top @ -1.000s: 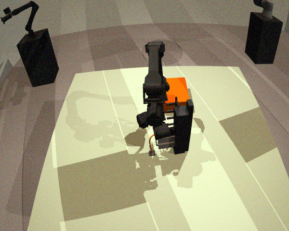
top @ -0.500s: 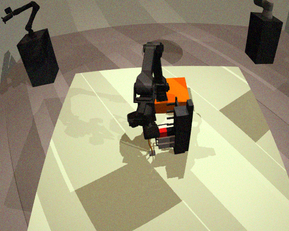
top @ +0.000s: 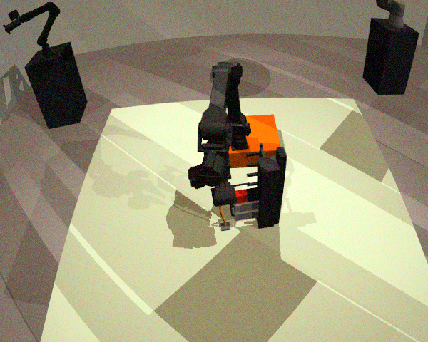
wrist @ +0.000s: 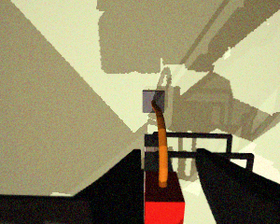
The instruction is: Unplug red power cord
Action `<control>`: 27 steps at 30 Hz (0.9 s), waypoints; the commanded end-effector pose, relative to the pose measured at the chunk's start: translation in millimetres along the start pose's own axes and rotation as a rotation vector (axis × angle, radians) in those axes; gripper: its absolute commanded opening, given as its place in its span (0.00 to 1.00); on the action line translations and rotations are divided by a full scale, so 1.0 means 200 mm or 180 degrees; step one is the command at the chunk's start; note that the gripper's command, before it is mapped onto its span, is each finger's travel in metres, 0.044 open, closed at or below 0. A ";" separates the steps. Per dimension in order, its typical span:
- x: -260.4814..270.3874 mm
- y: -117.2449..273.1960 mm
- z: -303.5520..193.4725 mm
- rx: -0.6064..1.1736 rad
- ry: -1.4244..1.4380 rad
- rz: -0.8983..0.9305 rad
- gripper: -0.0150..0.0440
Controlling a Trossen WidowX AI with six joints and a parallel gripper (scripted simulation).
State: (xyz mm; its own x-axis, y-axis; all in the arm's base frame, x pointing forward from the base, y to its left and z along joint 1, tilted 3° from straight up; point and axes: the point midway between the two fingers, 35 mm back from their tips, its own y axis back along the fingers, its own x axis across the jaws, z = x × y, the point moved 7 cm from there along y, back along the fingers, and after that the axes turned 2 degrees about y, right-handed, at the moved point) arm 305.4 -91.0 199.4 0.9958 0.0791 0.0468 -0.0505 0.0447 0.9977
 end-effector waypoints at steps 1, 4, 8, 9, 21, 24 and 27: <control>0.00 0.01 0.00 0.0008 -0.0028 0.0002 0.53; 0.00 0.04 0.00 -0.0021 -0.0096 0.0022 0.53; 0.00 0.04 -0.01 -0.0021 -0.0096 0.0022 0.53; 0.00 0.04 -0.01 -0.0021 -0.0096 0.0022 0.53; 0.01 0.04 -0.10 -0.0015 -0.0096 0.0022 0.53; 0.01 0.04 -0.13 -0.0014 -0.0096 0.0023 0.53; 0.01 0.04 -0.15 -0.0012 -0.0096 0.0023 0.53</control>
State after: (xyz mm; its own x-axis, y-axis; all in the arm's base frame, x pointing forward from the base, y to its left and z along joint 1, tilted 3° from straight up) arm 306.2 -65.4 207.9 0.9968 0.0519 0.0604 -0.0628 0.0449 0.9970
